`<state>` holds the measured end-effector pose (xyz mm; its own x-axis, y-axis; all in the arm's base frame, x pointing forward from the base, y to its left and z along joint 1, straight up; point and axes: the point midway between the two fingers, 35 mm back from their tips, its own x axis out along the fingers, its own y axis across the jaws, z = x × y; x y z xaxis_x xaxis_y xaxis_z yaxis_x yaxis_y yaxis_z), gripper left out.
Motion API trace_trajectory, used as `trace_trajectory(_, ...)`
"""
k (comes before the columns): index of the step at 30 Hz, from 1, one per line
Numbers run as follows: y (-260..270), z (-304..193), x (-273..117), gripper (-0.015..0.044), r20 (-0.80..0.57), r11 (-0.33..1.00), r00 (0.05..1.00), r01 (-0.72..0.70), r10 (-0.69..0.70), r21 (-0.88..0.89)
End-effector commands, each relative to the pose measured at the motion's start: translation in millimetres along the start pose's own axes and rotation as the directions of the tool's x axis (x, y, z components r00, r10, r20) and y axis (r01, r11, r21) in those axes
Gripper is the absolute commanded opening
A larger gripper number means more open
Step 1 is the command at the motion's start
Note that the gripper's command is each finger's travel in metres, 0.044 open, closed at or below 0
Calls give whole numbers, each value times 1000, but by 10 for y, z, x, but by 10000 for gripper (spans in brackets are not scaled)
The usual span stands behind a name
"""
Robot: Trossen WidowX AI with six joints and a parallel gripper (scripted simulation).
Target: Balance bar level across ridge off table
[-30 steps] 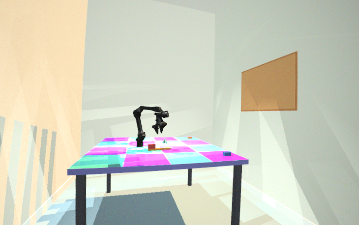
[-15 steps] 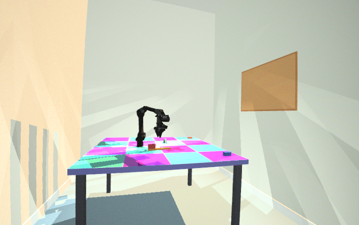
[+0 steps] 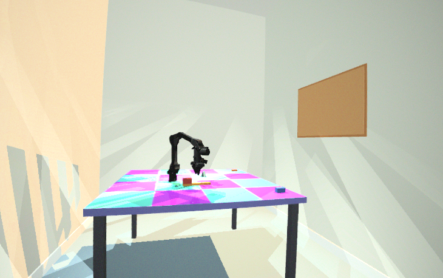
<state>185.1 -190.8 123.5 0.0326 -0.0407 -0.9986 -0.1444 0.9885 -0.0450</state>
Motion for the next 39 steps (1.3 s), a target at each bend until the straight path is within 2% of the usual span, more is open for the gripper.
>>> trace_trajectory(1, 47, -24, 341, 315, -10, 1000, 1000, -23, 23, 5)
trace_trajectory(4, 68, -39, 494, 315, -10, 1000, 1000, -23, 23, 5)
trace_trajectory(39, 77, -43, 762, 315, -10, 1000, 1000, -23, 23, 5)
